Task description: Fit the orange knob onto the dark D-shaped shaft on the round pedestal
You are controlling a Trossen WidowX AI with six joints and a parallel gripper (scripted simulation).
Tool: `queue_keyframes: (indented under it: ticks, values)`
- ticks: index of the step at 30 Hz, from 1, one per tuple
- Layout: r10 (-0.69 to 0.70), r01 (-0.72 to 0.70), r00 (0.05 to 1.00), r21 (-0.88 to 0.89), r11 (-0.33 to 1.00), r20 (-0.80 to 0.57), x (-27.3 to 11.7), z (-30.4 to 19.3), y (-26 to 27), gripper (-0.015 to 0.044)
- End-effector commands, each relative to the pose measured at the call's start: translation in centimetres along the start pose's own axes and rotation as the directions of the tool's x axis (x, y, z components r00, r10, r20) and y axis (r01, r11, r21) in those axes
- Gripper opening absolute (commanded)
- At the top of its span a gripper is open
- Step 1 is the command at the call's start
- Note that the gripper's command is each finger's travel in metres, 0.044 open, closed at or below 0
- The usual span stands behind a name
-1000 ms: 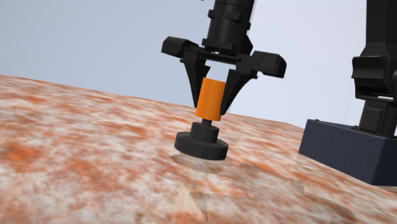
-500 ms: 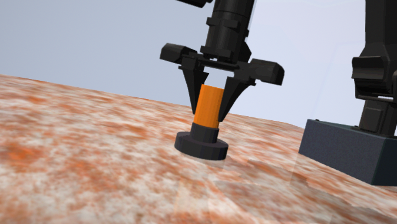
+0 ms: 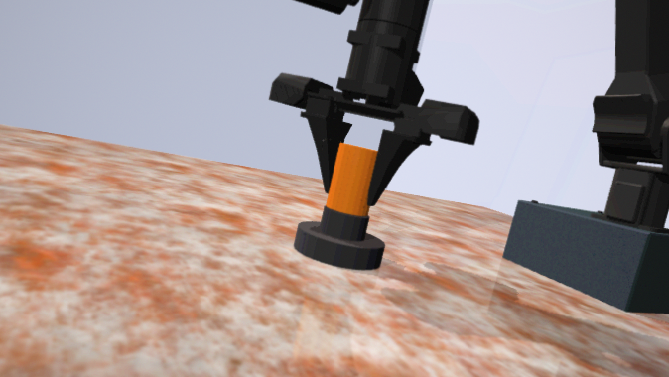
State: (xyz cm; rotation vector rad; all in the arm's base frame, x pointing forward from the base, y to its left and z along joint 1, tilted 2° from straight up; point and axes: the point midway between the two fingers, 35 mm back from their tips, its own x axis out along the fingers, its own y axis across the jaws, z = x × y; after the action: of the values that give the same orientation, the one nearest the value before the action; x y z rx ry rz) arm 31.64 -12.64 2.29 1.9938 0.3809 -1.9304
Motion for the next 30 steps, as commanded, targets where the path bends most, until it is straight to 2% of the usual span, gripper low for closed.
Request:
queue_keyframes:
  ticks: [1, 10, 18, 24, 30]
  values:
    - [0.000, 0.000, 1.000, 0.000, 1.000, 0.000, 0.0, 0.0, 0.0, 0.0210]
    - [0.000, 0.000, 1.000, 0.000, 1.000, 0.000, 0.0, 0.0, 0.0, 0.0440]
    - [0.000, 0.000, 1.000, 0.000, 1.000, 0.000, -0.3, -0.1, 0.1, 0.0440]
    - [0.000, 0.000, 1.000, 0.000, 1.000, 0.000, -9.1, 0.0, 0.1, 0.0440]
    - [0.000, 0.000, 1.000, 0.000, 1.000, 0.000, -9.5, -0.1, 0.2, 0.0440]
